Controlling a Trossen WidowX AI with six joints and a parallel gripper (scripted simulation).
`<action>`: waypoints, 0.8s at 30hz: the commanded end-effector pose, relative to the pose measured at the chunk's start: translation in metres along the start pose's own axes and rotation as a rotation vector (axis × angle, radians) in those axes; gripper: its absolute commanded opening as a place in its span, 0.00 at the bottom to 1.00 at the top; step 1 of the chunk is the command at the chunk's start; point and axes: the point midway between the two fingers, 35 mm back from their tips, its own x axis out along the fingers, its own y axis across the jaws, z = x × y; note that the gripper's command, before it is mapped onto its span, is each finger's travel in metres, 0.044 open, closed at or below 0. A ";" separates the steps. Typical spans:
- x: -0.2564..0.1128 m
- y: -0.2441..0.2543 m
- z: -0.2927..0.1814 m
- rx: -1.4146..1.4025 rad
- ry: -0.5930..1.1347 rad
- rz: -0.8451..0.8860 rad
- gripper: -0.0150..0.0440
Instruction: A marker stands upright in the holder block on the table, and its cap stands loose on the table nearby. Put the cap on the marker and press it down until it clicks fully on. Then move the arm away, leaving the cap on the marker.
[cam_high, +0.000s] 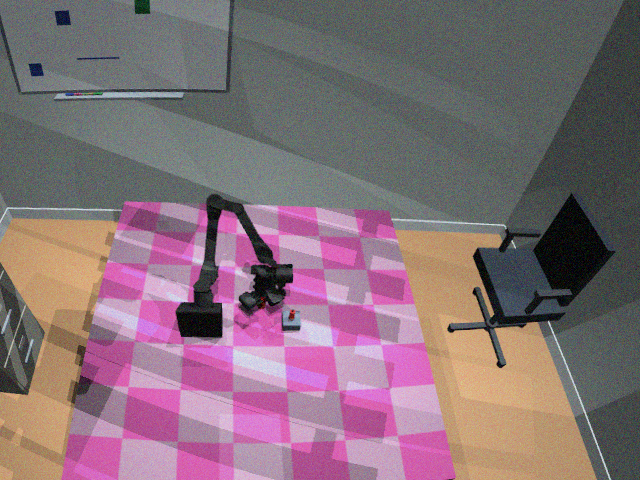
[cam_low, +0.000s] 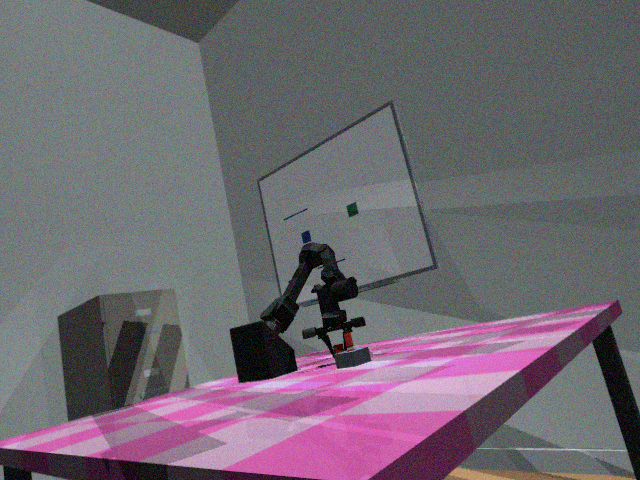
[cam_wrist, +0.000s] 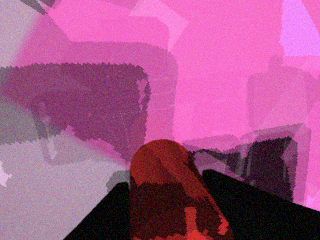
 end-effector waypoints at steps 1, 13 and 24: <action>0.000 0.000 0.000 0.002 0.002 0.002 0.47; -0.016 0.001 0.002 0.003 -0.002 0.000 0.25; -0.041 0.001 0.003 0.003 -0.003 -0.001 0.25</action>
